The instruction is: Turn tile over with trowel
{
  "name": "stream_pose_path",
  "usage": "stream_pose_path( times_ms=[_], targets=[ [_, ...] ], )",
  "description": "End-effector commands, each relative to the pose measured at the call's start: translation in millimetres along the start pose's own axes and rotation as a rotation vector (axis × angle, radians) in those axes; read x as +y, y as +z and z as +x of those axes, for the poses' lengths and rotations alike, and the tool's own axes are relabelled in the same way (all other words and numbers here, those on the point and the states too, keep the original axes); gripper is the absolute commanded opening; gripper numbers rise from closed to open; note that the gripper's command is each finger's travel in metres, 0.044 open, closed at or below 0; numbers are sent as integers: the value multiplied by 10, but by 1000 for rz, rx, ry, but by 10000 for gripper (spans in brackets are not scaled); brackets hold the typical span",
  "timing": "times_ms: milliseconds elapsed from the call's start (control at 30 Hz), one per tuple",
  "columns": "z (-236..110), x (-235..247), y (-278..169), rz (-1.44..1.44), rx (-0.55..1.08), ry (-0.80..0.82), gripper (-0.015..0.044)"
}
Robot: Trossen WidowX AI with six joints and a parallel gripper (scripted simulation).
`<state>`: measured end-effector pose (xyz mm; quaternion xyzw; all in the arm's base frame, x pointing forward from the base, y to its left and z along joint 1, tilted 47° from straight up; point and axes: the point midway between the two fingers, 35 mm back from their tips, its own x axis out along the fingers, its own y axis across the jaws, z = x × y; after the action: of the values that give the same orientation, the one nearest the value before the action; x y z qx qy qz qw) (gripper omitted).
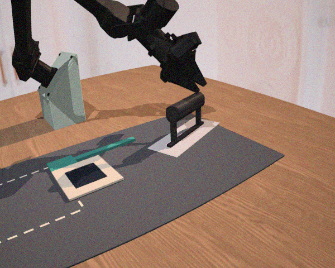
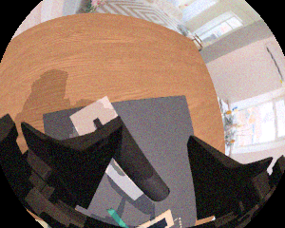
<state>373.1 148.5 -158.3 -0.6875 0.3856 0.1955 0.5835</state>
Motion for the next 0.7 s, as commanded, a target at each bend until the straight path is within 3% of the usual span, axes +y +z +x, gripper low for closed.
stream_pose_path(
  times_ms=[0,667],
  targets=[
    [-52,-28,-56,-101,-13,-16,300],
    [-194,123,-592,-653,86,-129,300]
  ],
)
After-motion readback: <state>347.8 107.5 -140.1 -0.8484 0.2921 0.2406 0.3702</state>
